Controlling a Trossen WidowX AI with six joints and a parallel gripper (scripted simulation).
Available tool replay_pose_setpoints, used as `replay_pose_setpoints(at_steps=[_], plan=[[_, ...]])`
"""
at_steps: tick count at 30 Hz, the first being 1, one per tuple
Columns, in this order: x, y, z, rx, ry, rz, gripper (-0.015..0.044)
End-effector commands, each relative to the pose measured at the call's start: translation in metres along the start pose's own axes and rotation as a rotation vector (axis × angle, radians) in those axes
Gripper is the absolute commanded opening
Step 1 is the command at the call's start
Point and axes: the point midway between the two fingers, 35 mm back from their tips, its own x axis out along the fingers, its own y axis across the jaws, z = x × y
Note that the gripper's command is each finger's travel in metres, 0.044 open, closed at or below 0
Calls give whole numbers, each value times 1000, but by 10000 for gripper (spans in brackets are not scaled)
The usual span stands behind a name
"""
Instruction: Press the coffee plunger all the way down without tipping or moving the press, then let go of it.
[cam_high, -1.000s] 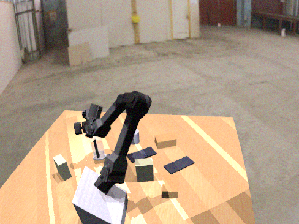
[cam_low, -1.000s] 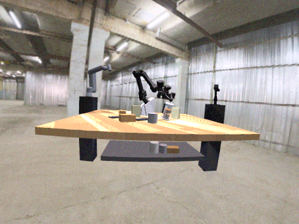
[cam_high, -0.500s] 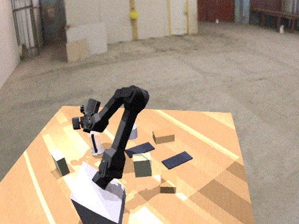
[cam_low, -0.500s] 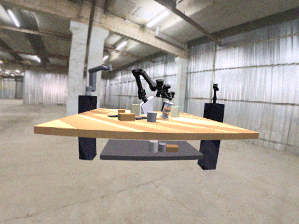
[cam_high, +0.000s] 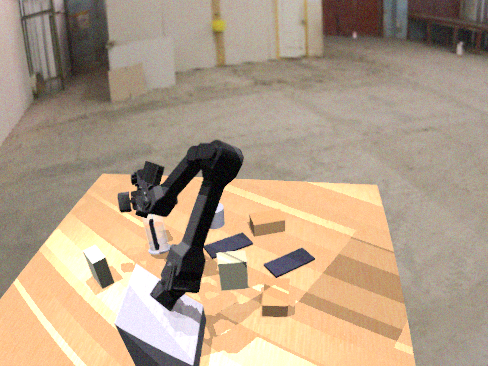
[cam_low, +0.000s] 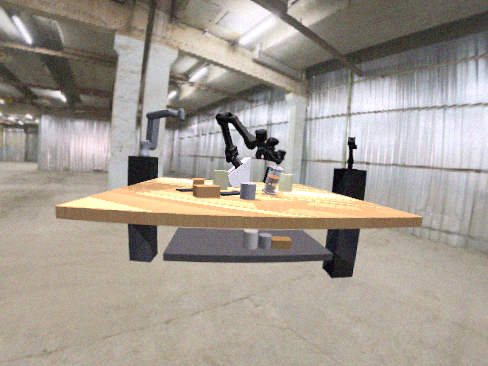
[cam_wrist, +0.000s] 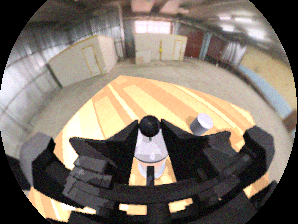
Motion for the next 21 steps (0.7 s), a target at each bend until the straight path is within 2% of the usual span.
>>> replay_pose_setpoints(at_steps=[1, 21], plan=[[3, 0, -6, -10, 18, 0, 127], [5, 0, -4, -10, 18, 0, 127]])
